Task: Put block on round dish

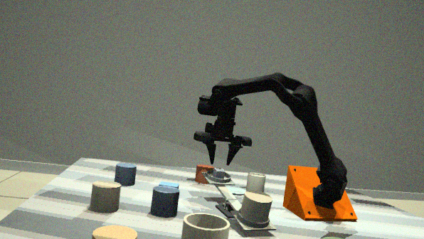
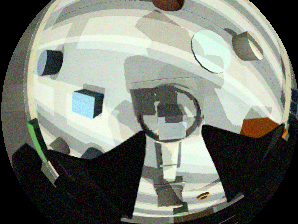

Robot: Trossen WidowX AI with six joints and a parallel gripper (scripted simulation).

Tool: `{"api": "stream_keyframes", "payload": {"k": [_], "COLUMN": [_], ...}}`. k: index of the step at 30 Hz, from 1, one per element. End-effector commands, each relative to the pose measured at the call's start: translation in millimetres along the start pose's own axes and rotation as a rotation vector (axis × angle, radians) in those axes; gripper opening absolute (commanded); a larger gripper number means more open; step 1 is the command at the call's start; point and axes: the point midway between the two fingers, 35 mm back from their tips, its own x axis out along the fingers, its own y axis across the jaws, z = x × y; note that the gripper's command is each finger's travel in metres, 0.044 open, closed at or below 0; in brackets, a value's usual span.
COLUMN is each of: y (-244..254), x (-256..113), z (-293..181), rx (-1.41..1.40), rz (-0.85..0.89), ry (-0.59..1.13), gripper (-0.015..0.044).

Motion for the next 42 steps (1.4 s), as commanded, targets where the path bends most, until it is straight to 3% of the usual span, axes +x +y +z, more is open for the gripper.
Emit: {"api": "stream_keyframes", "payload": {"k": [1, 21, 26, 31, 35, 42], "y": [0, 0, 0, 0, 1, 3], "x": [7, 37, 37, 37, 30, -3], "z": [-1, -1, -1, -1, -1, 1], "rx": [0.006, 0.006, 0.006, 0.006, 0.012, 0.041], "rz": [0.001, 0.001, 0.001, 0.001, 0.003, 0.014], "ry": [0.005, 0.006, 0.006, 0.006, 0.005, 0.001], "gripper": [0.0260, 0.0260, 0.0129, 0.0095, 0.0000, 0.0000]}}
